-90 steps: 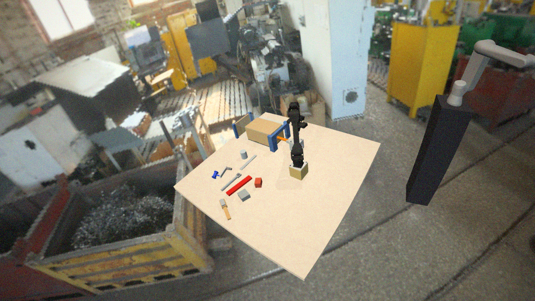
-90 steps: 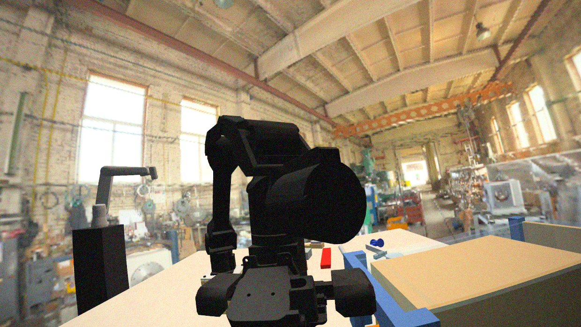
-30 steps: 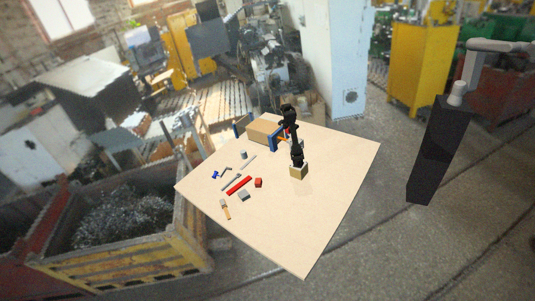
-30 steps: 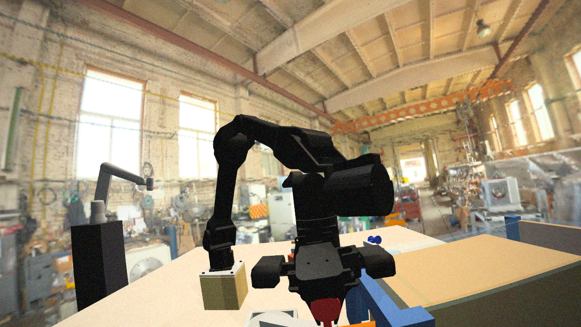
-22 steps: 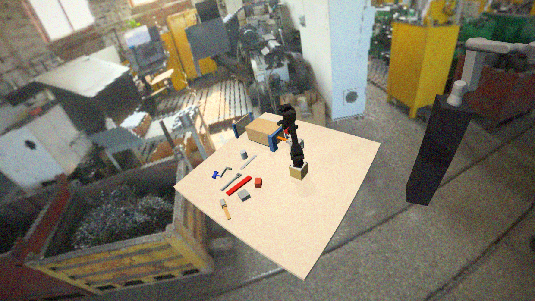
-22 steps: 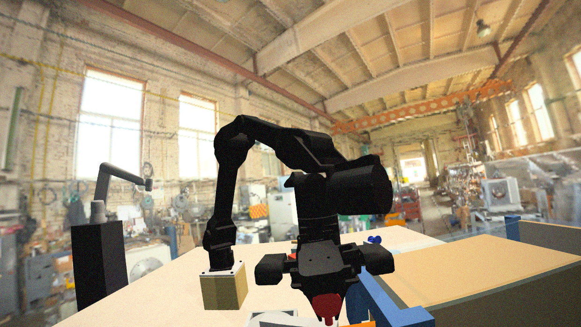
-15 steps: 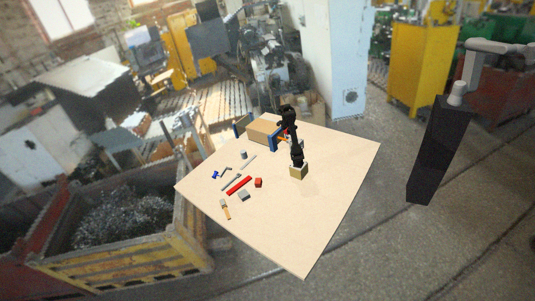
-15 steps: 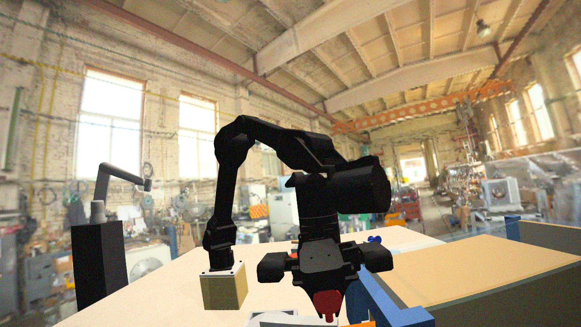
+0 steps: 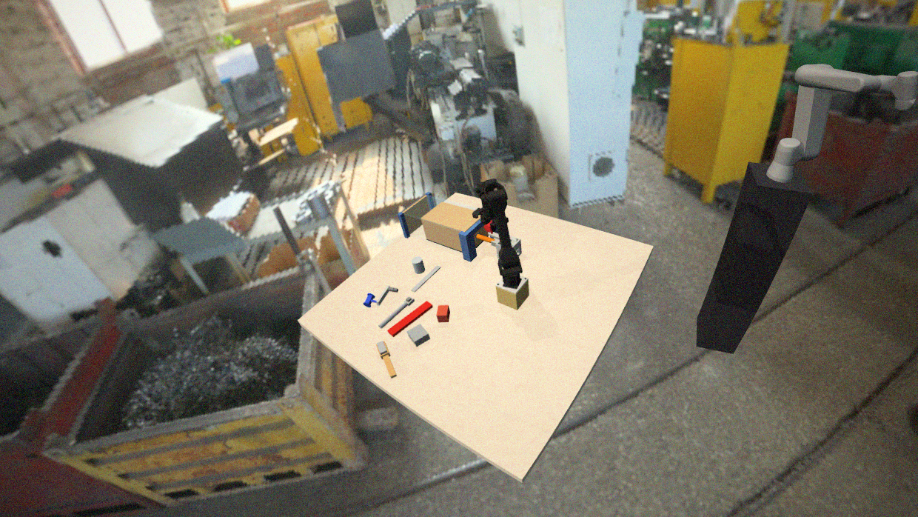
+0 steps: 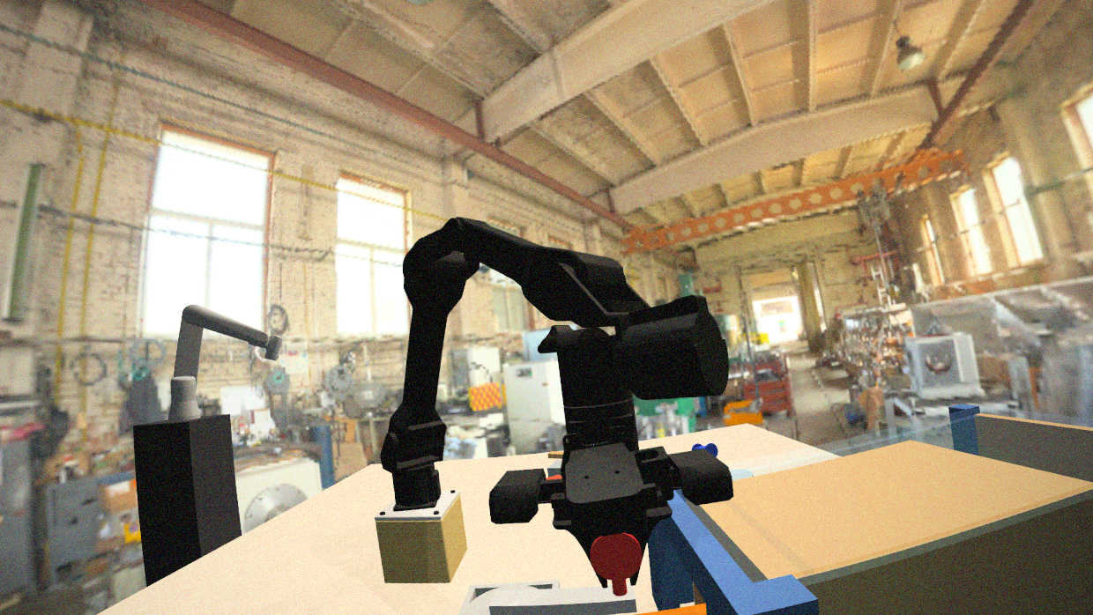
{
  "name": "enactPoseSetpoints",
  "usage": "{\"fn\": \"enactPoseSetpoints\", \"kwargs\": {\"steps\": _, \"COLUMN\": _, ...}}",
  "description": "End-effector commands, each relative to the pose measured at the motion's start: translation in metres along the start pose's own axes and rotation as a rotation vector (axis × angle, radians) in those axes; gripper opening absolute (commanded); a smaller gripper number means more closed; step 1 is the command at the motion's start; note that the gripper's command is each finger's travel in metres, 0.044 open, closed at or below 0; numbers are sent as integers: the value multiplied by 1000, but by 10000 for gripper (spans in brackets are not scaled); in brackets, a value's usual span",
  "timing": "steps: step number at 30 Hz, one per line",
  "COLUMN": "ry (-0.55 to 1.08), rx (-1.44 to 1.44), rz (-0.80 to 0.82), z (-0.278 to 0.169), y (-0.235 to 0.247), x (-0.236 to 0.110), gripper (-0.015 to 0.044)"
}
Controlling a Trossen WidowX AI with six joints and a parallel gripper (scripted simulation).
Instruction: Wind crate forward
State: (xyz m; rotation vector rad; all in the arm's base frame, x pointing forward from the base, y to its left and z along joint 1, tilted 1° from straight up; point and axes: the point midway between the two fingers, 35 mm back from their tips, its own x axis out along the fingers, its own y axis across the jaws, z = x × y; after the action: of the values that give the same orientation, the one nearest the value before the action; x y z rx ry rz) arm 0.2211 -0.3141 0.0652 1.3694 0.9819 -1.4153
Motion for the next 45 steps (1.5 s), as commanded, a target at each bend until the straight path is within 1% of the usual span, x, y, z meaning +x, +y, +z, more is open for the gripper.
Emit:
{"fn": "enactPoseSetpoints", "kwargs": {"steps": 1, "ry": 33, "rx": -17, "rz": -6, "z": -19, "y": 0, "x": 0, "gripper": 0}}
{"fn": "enactPoseSetpoints", "kwargs": {"steps": 45, "ry": 37, "rx": -17, "rz": -7, "z": -65, "y": -19, "x": -1, "gripper": 0}}
